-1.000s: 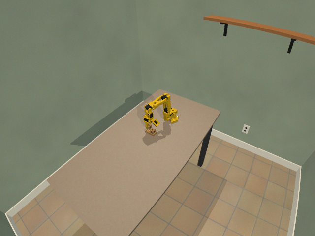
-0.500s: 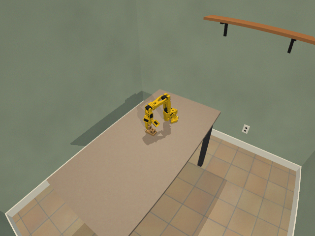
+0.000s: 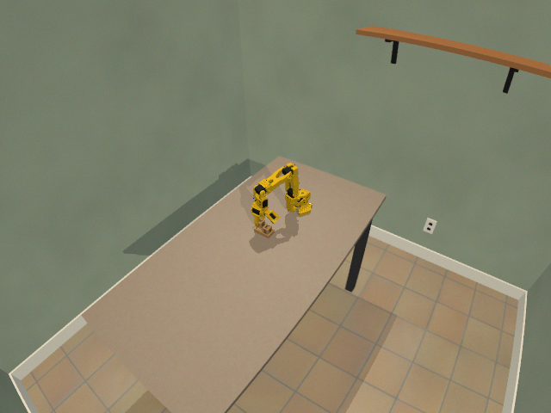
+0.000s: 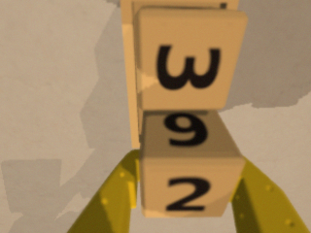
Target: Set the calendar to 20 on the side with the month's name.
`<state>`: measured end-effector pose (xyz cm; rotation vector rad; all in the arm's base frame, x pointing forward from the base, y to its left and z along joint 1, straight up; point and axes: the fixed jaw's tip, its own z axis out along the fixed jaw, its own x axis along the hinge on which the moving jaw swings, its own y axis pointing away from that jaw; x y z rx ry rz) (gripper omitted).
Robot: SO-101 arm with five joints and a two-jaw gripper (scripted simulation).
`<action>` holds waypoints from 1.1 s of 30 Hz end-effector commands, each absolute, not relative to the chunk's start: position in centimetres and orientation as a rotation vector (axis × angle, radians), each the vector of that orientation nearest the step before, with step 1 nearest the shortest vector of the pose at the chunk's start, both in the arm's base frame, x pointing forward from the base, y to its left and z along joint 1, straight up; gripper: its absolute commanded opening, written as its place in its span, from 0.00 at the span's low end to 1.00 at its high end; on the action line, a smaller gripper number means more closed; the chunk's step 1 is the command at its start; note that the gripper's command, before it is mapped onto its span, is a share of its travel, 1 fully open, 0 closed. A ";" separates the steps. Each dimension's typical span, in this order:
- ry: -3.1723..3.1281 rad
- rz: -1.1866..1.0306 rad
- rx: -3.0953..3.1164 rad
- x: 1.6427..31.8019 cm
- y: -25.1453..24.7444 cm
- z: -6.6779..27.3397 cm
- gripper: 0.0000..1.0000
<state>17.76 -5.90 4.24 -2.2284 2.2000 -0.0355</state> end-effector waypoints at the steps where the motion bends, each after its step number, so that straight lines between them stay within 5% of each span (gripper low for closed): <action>1: 2.193 -0.071 -2.217 18.0 -6.2 4.5 0.00; 33: 2.193 -0.071 -2.217 17.9 -6.2 3.3 0.00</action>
